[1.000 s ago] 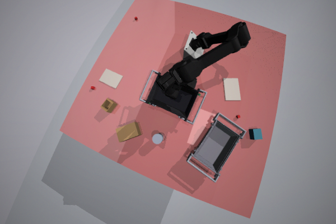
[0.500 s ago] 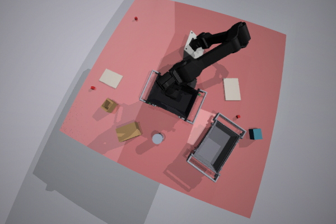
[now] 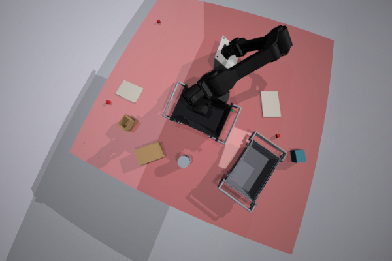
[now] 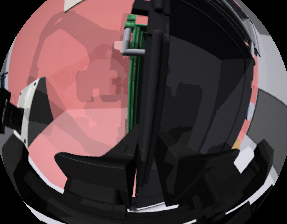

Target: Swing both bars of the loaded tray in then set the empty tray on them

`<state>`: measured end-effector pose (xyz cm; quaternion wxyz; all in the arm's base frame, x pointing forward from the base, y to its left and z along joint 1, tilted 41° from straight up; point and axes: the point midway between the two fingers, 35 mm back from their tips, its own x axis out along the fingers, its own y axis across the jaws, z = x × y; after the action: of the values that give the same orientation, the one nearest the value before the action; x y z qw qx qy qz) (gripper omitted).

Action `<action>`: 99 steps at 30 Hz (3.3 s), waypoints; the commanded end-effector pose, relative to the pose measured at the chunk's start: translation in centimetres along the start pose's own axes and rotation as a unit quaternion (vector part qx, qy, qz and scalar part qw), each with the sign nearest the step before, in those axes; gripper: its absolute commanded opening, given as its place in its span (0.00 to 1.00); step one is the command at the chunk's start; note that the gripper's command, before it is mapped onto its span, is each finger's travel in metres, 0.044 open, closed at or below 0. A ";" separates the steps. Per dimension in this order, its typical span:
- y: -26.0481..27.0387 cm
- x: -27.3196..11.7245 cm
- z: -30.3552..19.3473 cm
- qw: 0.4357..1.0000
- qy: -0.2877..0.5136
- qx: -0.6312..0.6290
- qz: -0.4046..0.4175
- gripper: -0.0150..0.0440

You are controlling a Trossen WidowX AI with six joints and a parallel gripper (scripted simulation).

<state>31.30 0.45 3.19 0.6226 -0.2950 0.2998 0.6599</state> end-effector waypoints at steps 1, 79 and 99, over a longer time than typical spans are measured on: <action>0.4 0.6 0.2 1.000 0.001 0.000 0.014 0.25; 0.7 1.4 0.2 1.000 0.001 0.000 0.014 0.25; 0.9 2.1 0.2 1.000 0.001 0.000 0.014 0.25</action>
<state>30.91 1.19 2.27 0.6250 -0.2974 0.2980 0.6574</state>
